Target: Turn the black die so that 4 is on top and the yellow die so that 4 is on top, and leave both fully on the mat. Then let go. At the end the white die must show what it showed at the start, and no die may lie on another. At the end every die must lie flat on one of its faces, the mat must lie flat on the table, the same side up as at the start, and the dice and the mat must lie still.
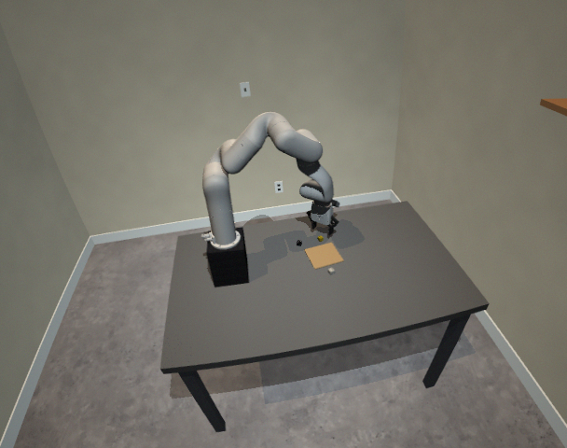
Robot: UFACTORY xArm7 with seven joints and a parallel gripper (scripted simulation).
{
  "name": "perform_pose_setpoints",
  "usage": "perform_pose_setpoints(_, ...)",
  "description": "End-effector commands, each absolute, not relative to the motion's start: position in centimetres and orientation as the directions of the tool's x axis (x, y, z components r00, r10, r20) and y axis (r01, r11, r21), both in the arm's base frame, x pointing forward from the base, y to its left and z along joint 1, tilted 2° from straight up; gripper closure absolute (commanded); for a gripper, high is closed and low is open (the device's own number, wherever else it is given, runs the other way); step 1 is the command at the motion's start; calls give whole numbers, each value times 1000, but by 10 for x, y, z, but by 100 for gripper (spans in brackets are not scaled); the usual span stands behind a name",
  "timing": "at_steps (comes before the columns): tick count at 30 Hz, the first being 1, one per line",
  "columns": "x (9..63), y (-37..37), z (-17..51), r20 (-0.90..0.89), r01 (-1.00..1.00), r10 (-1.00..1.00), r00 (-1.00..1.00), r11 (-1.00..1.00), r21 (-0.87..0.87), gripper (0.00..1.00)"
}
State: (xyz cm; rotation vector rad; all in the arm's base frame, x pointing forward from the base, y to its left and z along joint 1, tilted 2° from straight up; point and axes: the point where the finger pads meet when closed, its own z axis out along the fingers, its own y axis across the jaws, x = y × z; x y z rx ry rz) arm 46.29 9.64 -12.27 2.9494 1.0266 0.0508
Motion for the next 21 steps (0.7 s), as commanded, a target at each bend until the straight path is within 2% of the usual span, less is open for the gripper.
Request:
perform_pose_setpoints(1,465,97,-121,28,620,621,783,-784,30,0)
perform_pose_setpoints(21,464,97,-105,28,620,621,783,-784,30,0)
